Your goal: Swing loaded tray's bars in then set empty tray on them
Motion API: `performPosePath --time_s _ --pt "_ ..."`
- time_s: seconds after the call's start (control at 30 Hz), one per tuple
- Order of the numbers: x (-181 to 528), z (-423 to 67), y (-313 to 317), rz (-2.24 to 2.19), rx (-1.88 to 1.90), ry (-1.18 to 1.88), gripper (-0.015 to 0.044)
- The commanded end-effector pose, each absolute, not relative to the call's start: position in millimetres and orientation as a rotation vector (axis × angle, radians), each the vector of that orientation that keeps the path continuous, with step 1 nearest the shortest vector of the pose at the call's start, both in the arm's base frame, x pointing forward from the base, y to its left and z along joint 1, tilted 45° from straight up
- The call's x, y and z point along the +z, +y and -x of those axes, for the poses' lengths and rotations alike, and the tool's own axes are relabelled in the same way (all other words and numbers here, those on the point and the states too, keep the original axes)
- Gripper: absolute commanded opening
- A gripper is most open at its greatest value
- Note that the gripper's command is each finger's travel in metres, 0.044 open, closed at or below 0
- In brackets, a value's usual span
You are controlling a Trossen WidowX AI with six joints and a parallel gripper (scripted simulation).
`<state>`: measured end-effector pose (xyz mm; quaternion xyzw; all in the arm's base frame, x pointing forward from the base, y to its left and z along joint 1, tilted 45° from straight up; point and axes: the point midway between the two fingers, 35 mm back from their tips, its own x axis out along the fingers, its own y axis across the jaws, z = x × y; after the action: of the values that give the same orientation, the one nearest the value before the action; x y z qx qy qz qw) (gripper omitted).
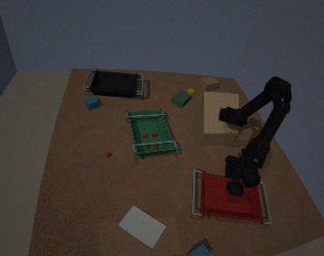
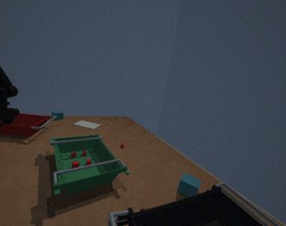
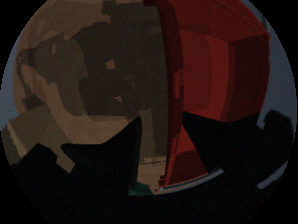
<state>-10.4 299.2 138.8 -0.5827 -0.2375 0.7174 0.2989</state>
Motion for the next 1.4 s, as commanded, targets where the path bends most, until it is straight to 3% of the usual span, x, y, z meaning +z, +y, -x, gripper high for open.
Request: performPosePath --time_s 0.0,1.07,1.37 --pt "138.5 10.0 299.4 1.547 1.903 -0.626 0.0215" --pt "144.5 8.4 295.1 1.548 1.902 -0.626 0.0001" --pt "176.7 1.1 265.7 1.549 1.902 -0.626 0.0000"
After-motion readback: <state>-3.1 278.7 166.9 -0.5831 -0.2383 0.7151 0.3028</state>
